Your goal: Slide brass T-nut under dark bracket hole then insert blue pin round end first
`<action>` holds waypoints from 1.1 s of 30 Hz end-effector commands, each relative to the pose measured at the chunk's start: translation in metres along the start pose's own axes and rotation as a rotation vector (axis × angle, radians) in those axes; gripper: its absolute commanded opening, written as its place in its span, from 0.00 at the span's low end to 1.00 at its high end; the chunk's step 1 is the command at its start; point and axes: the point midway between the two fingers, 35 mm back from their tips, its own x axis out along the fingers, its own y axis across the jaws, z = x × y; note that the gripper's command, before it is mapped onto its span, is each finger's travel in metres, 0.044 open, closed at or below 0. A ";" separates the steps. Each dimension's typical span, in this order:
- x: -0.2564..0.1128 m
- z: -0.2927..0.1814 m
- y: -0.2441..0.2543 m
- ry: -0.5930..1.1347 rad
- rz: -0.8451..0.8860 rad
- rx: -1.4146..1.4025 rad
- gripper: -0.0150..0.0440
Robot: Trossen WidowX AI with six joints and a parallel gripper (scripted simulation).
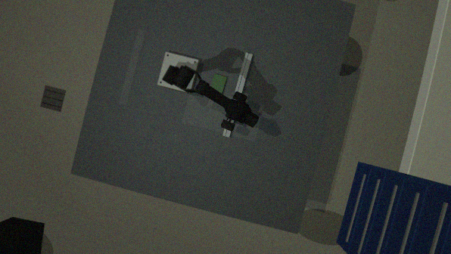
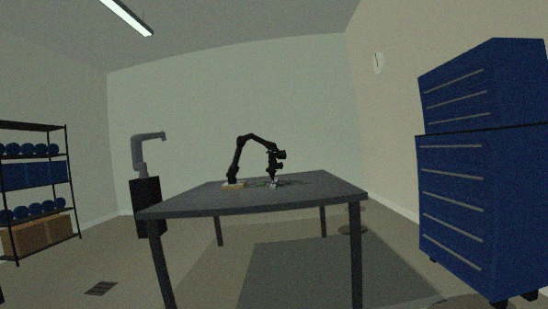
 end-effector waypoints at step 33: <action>0.008 0.000 -0.002 0.013 -0.003 0.005 0.00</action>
